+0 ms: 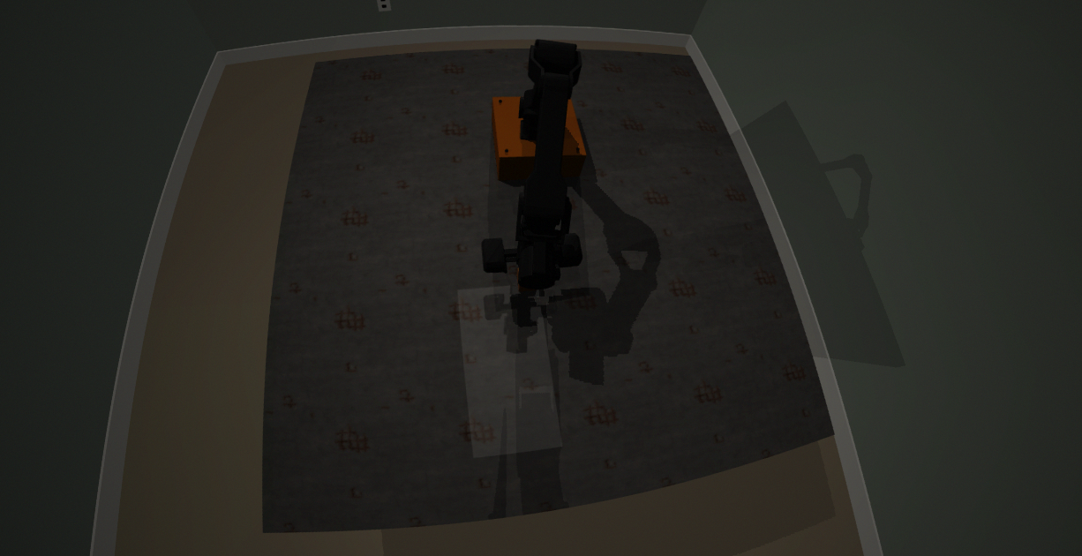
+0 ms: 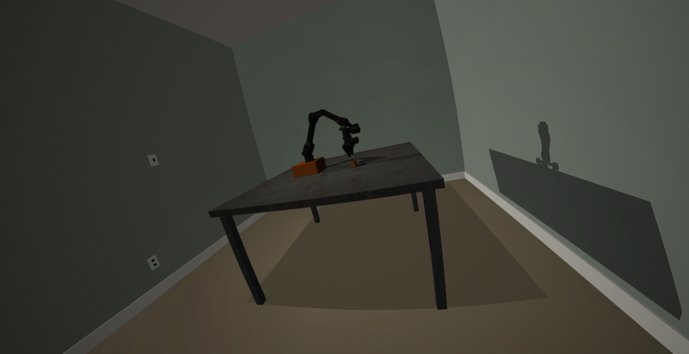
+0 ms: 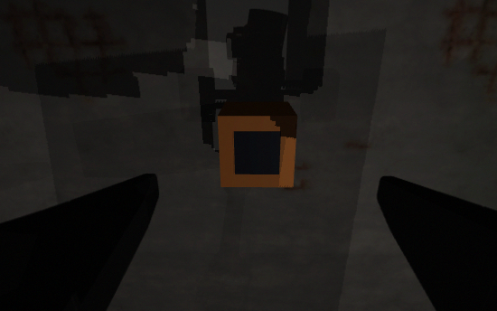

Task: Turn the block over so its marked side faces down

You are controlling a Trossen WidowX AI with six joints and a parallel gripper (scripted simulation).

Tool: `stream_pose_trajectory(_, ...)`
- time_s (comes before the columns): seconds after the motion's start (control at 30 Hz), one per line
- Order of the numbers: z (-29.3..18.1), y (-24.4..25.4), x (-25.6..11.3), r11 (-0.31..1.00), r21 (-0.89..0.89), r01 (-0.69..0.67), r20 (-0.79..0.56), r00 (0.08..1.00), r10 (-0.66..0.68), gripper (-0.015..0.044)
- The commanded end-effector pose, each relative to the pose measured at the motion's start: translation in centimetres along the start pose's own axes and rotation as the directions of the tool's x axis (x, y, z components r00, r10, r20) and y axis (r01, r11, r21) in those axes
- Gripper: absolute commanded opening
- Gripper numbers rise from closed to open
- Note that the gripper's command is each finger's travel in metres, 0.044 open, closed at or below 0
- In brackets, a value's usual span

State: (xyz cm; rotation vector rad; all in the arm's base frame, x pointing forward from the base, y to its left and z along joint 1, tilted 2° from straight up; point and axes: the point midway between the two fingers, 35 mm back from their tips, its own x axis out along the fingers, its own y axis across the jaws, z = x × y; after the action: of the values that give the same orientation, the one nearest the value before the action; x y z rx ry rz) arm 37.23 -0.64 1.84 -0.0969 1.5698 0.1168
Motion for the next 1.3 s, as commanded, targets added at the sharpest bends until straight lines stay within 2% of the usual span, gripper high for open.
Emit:
stream_pose_trajectory(0.0, 0.0, 0.1, 0.9, 1.0, -0.006, -0.006, 0.0, 1.0, 0.006, 0.044)
stream_pose_trajectory(0.1, -0.1, 0.3, 2.2, 1.0, -0.006, -0.006, 0.0, 1.0, 0.006, 0.044)
stream_pose_trajectory(0.97, -0.1, 0.3, 5.5, 1.0, -0.006, -0.006, -0.001, 1.0, 0.006, 0.044)
stream_pose_trajectory(1.27, -0.1, 0.3, 5.5, 1.0, -0.006, -0.006, -0.001, 1.0, 0.006, 0.0204)
